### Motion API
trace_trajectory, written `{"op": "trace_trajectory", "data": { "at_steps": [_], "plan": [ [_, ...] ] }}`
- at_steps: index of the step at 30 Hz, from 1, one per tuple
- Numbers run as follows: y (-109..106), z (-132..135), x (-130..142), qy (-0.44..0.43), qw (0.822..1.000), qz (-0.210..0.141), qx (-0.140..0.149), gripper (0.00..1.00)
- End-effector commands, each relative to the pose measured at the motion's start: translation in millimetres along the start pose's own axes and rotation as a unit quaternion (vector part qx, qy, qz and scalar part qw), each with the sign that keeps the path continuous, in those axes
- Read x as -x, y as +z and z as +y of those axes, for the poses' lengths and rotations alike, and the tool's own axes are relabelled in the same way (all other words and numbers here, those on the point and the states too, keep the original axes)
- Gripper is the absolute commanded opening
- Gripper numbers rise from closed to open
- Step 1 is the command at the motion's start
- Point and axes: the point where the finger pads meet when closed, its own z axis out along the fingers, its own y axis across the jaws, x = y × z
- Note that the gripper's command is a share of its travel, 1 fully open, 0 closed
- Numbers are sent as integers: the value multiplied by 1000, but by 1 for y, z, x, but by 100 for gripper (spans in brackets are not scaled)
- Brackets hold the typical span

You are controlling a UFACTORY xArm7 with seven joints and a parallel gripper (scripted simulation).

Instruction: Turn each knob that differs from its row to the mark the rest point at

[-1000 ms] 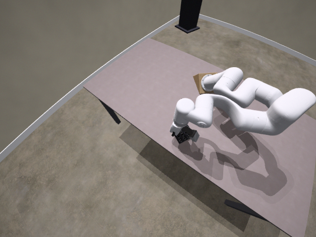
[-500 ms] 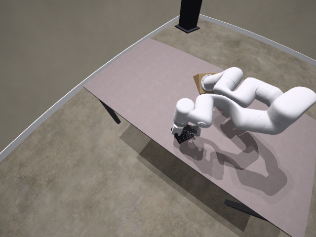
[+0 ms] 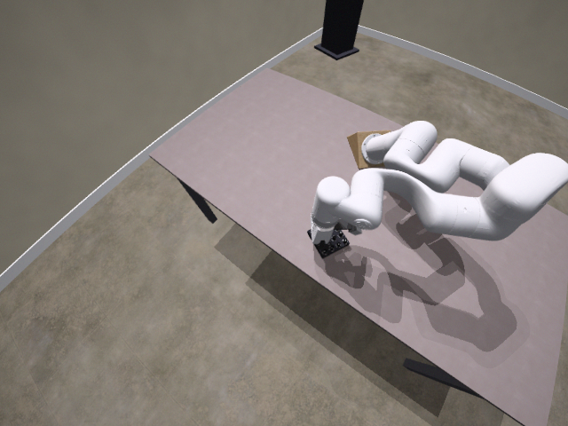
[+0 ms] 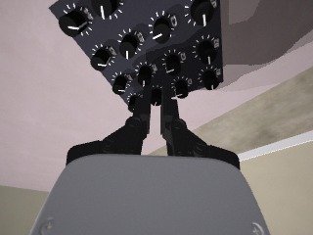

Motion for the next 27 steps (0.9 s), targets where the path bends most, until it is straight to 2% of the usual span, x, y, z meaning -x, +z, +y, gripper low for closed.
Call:
{"op": "trace_trajectory", "data": {
  "at_steps": [1,10,27],
  "plan": [
    [-1,0,1,-32,999,-1,2,8],
    [-1,0,1,-71,997,-1,2,8],
    [-1,0,1,-76,997,-1,2,8]
  ]
}}
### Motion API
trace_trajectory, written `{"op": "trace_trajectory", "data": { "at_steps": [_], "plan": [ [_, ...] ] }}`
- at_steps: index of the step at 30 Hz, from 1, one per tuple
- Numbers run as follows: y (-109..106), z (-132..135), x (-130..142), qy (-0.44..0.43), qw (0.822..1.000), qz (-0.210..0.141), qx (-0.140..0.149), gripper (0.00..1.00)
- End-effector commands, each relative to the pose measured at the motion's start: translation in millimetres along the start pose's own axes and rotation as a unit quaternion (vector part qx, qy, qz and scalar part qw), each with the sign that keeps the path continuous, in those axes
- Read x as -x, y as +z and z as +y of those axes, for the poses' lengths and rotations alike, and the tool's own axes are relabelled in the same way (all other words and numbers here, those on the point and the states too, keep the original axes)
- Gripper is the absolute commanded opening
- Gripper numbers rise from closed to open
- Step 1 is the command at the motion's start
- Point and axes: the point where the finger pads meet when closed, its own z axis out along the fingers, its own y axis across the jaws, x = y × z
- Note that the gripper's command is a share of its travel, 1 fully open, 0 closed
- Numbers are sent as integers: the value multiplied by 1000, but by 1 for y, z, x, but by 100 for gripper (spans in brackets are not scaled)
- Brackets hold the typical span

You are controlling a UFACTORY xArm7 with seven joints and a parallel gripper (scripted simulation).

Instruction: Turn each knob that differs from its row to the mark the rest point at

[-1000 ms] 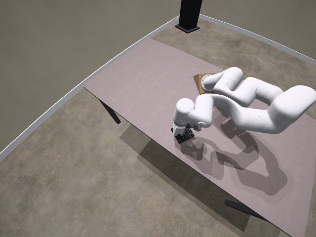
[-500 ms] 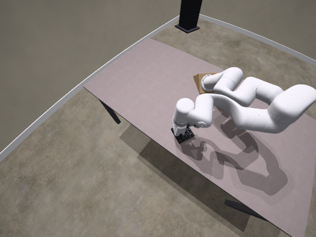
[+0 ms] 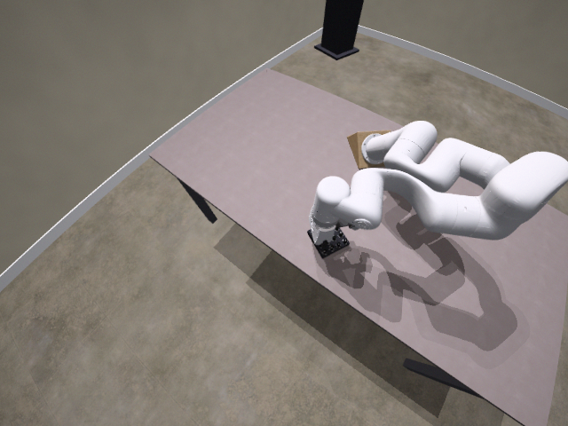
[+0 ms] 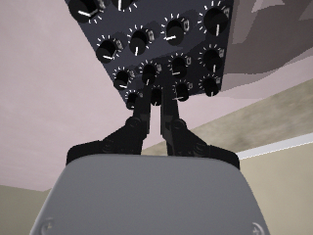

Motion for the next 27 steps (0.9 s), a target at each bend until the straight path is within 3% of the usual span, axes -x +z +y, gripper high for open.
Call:
{"op": "trace_trajectory", "data": {
  "at_steps": [1,3,4,27],
  "plan": [
    [-1,0,1,0,1000,-1,1,8],
    [-1,0,1,0,1000,-1,1,8],
    [-1,0,1,0,1000,-1,1,19],
    [-2,0,1,0,1000,-1,1,19]
  ]
}}
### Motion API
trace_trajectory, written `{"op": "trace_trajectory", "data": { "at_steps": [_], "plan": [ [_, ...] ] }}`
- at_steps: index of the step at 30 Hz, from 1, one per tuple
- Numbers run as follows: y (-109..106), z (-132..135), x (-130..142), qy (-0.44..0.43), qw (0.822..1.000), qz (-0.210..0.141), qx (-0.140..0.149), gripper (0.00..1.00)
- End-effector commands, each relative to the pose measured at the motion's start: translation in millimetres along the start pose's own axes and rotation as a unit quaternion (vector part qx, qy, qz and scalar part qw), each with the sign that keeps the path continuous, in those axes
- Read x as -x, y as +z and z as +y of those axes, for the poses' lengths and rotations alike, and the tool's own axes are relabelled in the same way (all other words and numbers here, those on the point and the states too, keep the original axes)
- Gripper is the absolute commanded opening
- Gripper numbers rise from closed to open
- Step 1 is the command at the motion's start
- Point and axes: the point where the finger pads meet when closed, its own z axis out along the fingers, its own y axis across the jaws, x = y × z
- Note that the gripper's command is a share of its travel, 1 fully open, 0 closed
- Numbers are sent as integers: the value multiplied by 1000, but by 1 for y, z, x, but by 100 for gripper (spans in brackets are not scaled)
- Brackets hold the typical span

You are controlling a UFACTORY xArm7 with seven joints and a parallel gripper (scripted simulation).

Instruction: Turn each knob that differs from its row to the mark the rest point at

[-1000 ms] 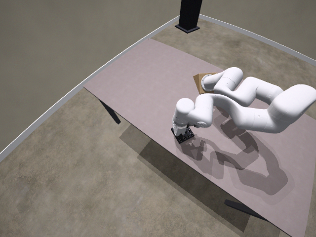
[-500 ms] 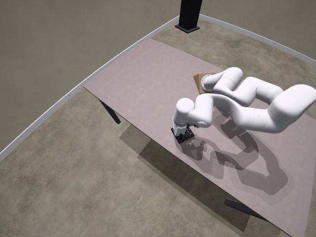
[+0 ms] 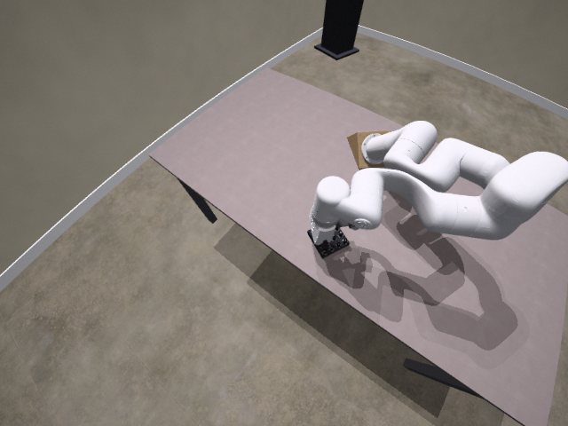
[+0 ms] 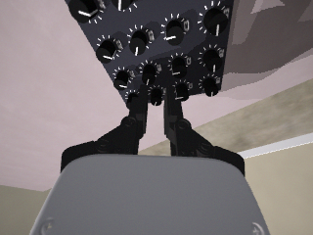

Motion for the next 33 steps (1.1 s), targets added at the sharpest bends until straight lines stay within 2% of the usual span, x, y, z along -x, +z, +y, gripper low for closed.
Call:
{"op": "trace_trajectory", "data": {
  "at_steps": [1,18,33],
  "plan": [
    [-3,0,1,0,1000,-2,1,19],
    [-36,0,1,0,1000,-2,1,19],
    [-37,0,1,0,1000,-2,1,19]
  ]
}}
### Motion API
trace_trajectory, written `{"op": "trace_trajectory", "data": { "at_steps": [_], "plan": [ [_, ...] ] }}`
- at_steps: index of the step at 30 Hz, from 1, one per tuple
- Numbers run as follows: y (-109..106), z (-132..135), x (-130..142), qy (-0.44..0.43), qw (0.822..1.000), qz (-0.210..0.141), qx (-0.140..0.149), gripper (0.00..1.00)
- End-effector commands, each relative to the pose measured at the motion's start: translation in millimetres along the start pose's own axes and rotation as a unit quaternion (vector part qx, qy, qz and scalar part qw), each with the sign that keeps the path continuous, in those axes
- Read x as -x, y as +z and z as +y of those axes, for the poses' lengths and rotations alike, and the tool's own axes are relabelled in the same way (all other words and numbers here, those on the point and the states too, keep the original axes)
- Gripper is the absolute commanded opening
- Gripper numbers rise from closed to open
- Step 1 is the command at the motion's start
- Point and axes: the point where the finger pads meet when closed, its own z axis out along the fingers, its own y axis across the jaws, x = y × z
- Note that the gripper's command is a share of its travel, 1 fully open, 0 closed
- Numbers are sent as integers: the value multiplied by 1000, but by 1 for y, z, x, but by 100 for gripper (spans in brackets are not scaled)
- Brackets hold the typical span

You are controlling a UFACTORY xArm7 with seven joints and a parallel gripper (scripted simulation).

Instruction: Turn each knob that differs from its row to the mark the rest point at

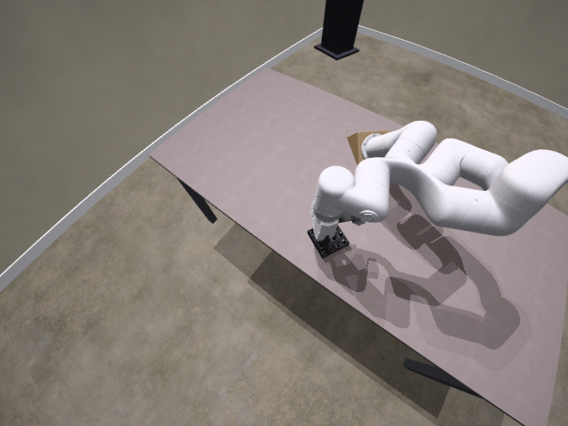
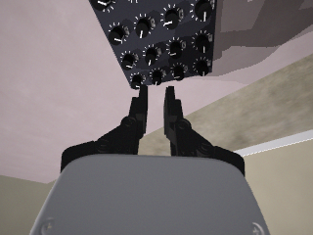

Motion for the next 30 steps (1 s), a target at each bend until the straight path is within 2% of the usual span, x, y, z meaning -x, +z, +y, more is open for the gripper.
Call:
{"op": "trace_trajectory", "data": {
  "at_steps": [1,11,24,30],
  "plan": [
    [-1,0,1,0,1000,-2,1,100],
    [-17,0,1,0,1000,-2,1,100],
    [-98,0,1,0,1000,-2,1,100],
    [-112,0,1,0,1000,-2,1,100]
  ]
}}
